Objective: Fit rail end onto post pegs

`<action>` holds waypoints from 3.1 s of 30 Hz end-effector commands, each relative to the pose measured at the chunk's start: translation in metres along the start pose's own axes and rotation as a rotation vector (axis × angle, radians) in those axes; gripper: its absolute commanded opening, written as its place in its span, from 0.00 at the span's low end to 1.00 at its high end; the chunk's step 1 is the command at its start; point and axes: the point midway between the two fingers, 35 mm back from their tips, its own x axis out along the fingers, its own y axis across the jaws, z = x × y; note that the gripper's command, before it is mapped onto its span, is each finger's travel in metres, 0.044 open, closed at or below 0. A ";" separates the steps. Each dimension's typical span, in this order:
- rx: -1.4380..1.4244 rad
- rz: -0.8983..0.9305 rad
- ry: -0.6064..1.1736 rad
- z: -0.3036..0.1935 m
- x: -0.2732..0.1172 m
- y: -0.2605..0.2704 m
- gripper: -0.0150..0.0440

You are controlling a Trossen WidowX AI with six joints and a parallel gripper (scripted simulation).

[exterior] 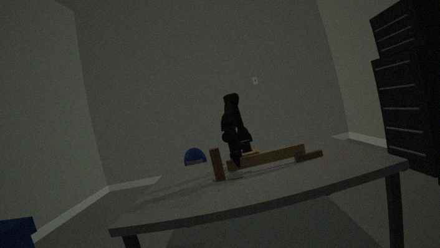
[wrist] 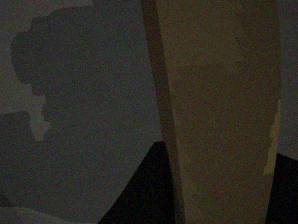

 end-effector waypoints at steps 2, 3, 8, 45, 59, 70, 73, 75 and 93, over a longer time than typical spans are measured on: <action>-0.002 -0.003 0.004 -0.003 0.000 -0.001 0.25; -0.002 -0.003 0.004 -0.003 0.000 -0.001 0.25; -0.002 -0.003 0.004 -0.005 0.000 -0.001 0.25; -0.002 -0.003 0.005 -0.016 -0.001 -0.001 0.25; -0.002 -0.002 0.005 -0.020 -0.001 -0.001 0.25; -0.002 -0.002 0.006 -0.024 -0.001 -0.001 0.25; -0.002 -0.002 0.006 -0.025 -0.001 -0.001 0.25; -0.002 -0.002 0.006 -0.025 -0.001 -0.001 0.25; -0.003 0.000 -0.001 -0.025 0.000 -0.001 0.43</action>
